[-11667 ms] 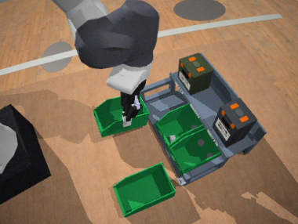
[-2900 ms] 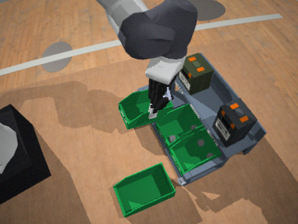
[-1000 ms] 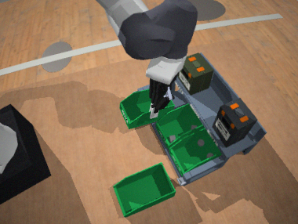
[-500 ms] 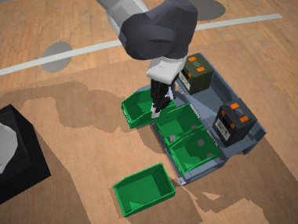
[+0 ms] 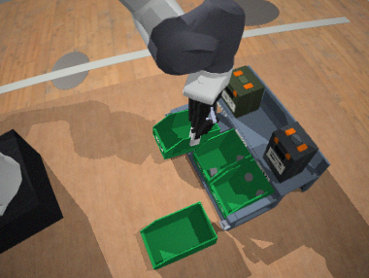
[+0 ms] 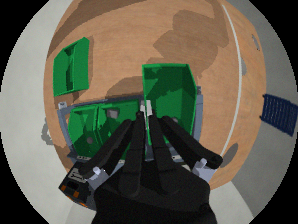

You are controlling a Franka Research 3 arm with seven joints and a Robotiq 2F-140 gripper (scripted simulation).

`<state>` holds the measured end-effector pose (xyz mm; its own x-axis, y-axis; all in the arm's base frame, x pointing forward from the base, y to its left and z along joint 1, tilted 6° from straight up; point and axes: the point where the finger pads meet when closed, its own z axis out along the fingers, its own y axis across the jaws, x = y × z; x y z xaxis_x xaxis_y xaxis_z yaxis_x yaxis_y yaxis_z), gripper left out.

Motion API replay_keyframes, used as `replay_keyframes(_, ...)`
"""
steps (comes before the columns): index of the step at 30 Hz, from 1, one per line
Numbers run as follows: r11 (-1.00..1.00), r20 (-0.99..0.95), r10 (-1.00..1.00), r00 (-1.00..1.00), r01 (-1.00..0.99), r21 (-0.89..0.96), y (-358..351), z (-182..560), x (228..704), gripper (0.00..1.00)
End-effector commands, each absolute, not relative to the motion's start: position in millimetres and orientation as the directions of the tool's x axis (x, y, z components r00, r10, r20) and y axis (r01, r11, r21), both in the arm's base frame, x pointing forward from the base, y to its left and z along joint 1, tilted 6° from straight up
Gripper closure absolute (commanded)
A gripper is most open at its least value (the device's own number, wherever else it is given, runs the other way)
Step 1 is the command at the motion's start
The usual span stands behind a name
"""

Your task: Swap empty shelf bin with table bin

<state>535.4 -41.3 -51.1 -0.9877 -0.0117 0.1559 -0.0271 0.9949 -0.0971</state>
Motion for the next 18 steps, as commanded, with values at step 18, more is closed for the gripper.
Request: replay_keyframes(18,0.995,0.138,-0.017,-0.99,-0.03,-0.095,-40.6,-50.5,542.5,1.0)
